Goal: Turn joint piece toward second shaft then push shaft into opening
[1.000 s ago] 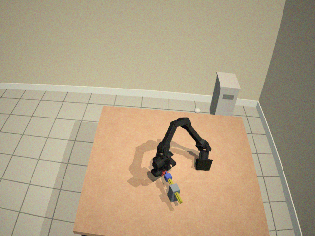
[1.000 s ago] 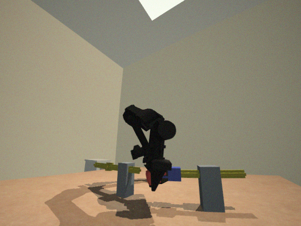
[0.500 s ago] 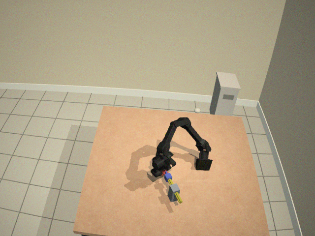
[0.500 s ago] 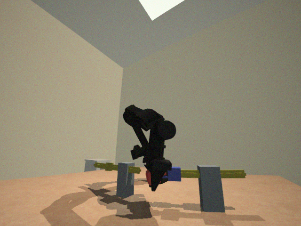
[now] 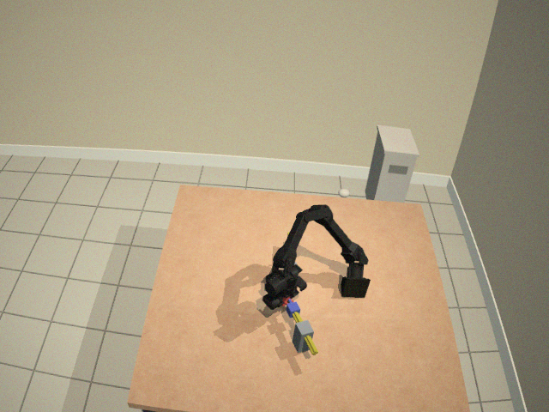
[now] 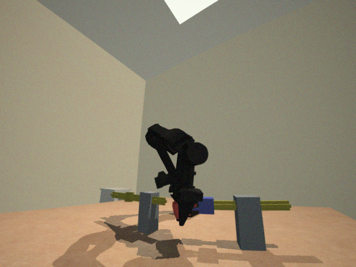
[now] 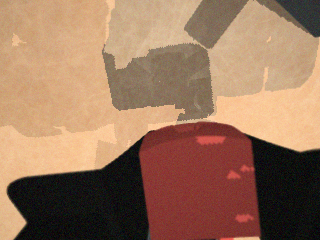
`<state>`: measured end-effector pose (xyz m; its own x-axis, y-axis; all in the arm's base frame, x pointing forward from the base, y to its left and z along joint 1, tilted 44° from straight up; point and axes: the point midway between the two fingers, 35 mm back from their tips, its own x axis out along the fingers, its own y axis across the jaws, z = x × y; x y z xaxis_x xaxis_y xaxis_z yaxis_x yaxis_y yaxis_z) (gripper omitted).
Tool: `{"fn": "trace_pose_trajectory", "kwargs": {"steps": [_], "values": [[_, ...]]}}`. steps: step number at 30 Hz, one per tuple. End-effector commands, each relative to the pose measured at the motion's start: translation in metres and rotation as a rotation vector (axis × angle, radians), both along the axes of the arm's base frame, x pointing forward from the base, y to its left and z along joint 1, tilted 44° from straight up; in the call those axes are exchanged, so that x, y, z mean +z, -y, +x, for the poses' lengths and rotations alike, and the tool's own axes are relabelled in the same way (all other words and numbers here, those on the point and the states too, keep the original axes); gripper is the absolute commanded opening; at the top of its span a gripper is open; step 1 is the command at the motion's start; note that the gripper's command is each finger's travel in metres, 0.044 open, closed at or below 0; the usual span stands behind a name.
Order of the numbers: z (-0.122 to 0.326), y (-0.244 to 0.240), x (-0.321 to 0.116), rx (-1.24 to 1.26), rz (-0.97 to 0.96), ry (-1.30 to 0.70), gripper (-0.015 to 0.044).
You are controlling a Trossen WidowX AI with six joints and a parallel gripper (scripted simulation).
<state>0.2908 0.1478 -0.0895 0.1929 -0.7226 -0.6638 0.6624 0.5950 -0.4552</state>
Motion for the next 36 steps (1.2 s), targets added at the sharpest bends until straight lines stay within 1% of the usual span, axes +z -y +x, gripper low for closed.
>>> {"fn": "trace_pose_trajectory", "kwargs": {"steps": [1, 2, 3, 4, 9, 14, 15, 21, 36], "values": [[0.0003, 0.0004, -0.0002, 0.005, -0.004, -0.003, 0.0182], [0.0003, 0.0004, -0.0002, 0.005, -0.004, -0.003, 0.0182], [0.0, 0.0, 0.0, 0.0, 0.0, 0.0, 0.0156], [0.0, 0.0, 0.0, 0.0, 0.0, 0.0, 0.0147], [0.0, 0.0, 0.0, 0.0, 0.0, 0.0, 0.0147], [0.0, 0.0, 0.0, 0.0, 0.0, 0.0, 0.0016], [0.0, 0.0, 0.0, 0.0, 0.0, 0.0, 0.0], [-0.0003, 0.0002, 0.0003, -0.008, -0.001, 0.011, 0.0], [-0.0079, 0.0041, 0.0066, -0.181, -0.03, 0.232, 0.0]]}}
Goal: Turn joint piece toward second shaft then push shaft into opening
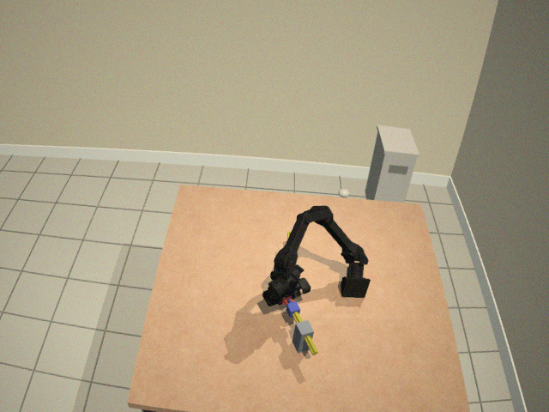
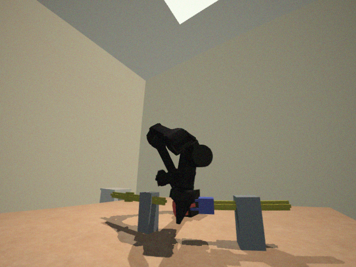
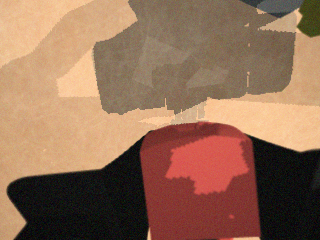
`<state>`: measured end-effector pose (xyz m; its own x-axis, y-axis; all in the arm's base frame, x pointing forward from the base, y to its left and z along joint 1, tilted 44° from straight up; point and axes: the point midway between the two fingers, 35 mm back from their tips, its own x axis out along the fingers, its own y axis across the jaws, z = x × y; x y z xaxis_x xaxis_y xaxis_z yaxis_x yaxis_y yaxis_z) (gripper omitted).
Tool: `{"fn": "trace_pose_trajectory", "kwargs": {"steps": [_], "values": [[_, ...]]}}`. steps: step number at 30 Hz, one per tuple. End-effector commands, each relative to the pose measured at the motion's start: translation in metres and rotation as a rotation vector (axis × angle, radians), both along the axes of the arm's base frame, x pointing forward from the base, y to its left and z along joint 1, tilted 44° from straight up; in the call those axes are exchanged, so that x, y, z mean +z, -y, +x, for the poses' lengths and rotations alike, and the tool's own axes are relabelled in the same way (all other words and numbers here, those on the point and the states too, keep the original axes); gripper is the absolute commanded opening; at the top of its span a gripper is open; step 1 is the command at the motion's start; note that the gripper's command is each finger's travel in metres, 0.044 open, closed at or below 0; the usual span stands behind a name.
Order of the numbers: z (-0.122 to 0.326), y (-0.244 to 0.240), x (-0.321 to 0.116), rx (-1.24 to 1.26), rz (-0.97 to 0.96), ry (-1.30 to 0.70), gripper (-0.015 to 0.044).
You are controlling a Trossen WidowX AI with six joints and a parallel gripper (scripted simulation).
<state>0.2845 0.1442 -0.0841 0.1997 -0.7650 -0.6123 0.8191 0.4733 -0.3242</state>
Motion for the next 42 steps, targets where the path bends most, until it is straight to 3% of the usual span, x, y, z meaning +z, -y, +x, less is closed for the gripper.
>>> {"fn": "trace_pose_trajectory", "kwargs": {"steps": [1, 42], "values": [[-0.002, 0.0006, 0.0015, -0.04, -0.014, 0.056, 0.0], [-0.0034, 0.0012, 0.0024, -0.082, -0.018, 0.101, 0.0]]}}
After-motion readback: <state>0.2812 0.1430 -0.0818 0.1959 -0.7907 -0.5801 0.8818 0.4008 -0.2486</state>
